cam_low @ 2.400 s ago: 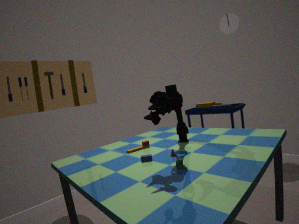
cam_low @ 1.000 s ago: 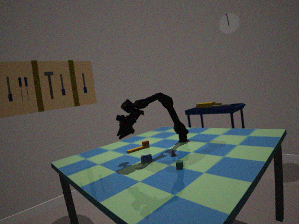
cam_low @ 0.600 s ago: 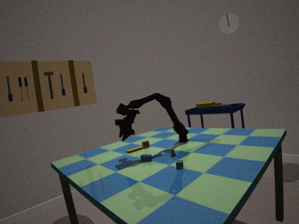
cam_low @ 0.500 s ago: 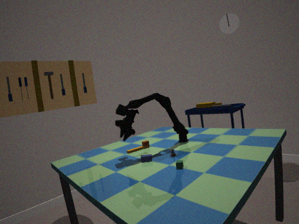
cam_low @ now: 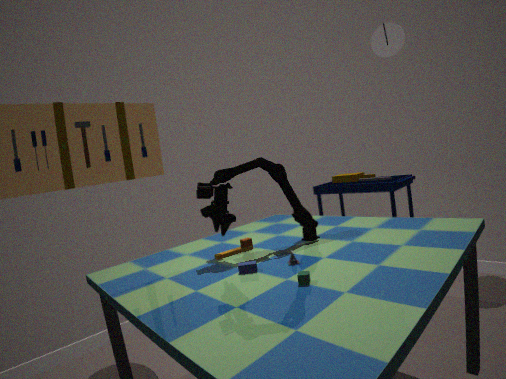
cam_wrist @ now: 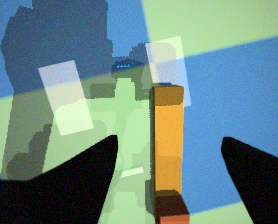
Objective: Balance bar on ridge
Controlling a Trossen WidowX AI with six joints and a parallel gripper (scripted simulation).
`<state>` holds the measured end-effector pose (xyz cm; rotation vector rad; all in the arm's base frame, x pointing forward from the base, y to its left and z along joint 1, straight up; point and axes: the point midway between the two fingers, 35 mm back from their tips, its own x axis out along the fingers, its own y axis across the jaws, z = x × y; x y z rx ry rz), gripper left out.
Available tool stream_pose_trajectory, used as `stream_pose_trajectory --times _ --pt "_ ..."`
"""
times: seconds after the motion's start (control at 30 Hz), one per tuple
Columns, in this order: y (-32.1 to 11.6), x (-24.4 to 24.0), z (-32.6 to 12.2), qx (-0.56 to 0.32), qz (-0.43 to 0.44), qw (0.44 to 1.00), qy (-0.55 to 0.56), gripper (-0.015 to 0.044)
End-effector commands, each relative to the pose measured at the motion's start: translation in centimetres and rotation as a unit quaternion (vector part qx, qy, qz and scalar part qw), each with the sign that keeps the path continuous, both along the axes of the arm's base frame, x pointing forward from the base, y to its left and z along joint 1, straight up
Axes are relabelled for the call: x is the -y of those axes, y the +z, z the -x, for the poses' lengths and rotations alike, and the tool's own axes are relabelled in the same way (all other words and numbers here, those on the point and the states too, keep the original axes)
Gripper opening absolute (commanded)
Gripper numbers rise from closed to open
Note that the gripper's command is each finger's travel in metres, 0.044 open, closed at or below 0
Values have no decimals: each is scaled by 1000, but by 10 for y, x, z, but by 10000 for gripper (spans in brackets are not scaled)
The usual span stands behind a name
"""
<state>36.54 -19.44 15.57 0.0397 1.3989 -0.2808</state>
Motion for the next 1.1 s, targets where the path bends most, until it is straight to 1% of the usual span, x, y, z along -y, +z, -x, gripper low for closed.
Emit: stream_pose_trajectory --times 0.0,0.23,0.43,0.8,1.07 --pt "-1 7 21 -23 -25 999 5 315" --pt "-3 16 58 -61 -76 995 9 315" --pt "-14 17 58 -61 -77 995 9 315" --pt "-79 18 58 -61 -77 995 9 315" --pt "-83 18 58 -61 -77 995 9 315"
